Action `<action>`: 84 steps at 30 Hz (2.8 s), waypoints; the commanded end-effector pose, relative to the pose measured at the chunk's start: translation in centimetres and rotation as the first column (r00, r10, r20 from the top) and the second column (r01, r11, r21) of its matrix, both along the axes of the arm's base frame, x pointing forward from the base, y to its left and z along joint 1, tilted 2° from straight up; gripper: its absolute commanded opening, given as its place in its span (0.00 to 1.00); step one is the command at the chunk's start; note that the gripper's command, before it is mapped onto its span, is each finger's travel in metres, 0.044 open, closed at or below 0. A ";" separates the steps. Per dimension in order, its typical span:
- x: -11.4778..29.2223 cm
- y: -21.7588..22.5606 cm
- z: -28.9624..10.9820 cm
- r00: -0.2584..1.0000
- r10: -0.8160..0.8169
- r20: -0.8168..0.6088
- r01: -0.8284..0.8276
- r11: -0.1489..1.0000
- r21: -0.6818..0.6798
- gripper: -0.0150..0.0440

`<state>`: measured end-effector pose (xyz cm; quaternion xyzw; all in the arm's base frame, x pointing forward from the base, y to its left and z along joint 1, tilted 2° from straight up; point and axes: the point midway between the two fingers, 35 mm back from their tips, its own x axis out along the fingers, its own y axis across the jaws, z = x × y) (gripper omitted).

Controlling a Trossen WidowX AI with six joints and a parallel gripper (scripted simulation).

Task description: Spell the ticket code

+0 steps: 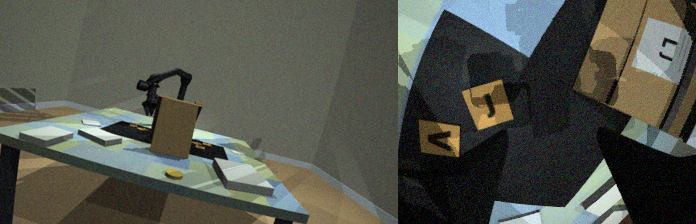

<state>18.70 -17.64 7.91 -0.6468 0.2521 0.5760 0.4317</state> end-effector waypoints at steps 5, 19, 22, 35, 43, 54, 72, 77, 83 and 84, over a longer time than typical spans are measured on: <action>-3.2 -3.0 -5.6 0.974 0.073 -0.212 -0.108 0.981 -0.159 0.83; -3.4 -2.8 -8.3 0.974 0.072 -0.213 -0.108 0.981 -0.159 0.83; -3.5 -2.7 -9.0 0.974 0.072 -0.213 -0.107 0.981 -0.159 0.83; -3.5 -2.7 -9.2 0.974 0.071 -0.214 -0.107 0.981 -0.159 0.83; -3.5 -2.7 -10.5 0.974 0.071 -0.214 -0.107 0.981 -0.159 0.83; -3.5 -2.6 -10.9 0.974 0.071 -0.214 -0.107 0.981 -0.159 0.83; -3.5 -2.6 -10.7 0.975 0.072 -0.212 -0.106 0.982 -0.155 0.57; -3.5 -2.6 -10.3 0.975 0.072 -0.212 -0.106 0.982 -0.155 0.35; -3.5 -2.6 -10.0 0.975 0.072 -0.212 -0.106 0.982 -0.155 0.25; -3.5 -2.6 -9.9 0.975 0.072 -0.212 -0.106 0.982 -0.155 0.25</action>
